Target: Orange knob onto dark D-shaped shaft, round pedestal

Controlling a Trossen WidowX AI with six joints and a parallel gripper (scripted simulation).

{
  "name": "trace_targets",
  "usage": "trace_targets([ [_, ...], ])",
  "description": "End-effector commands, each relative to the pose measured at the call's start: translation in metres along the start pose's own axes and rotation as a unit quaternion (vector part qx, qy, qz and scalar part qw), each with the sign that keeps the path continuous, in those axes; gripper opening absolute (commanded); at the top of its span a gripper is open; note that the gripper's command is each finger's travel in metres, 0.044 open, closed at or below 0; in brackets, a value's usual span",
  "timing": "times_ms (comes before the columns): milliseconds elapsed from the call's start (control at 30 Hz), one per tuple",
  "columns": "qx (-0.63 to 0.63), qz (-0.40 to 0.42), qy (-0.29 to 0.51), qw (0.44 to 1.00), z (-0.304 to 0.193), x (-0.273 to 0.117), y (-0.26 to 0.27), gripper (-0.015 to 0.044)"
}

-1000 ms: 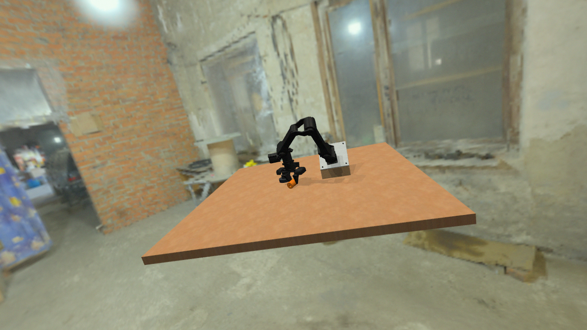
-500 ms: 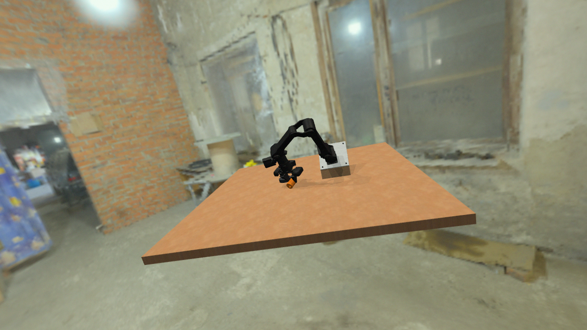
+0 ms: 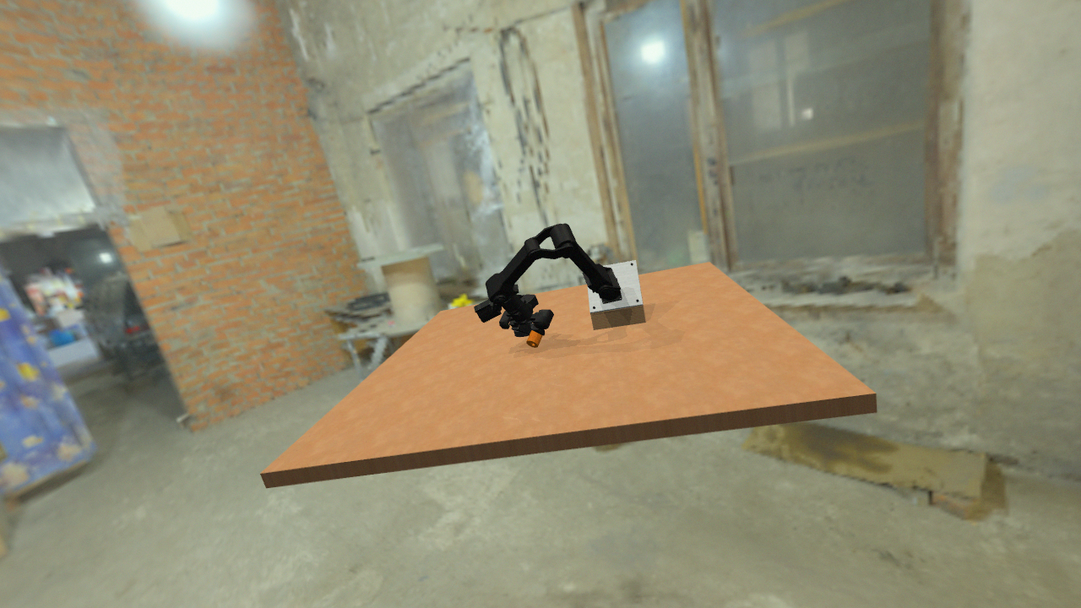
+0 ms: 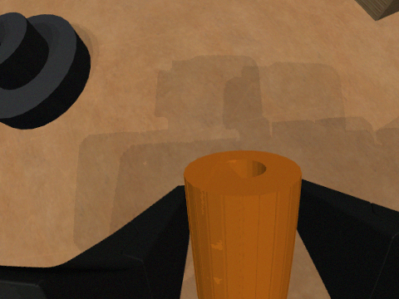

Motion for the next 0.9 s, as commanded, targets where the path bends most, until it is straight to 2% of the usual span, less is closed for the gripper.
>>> trace_targets([
  [0, 0.001, -0.004, -0.037, 0.999, -0.005, -0.004, 0.001, 0.0179],
  [867, 0.001, -0.038, -0.244, 0.969, -0.037, -0.016, 0.006, 0.0179],
])
Point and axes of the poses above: the point midway between the two fingers, 35 mm back from their tips, its own x axis out along the fingers, its own y axis across the jaws, z = x × y, the point moved 2 cm from there along -x, back along the fingers, and after that the axes turned 9 degrees about -x, right-handed, at the moved point
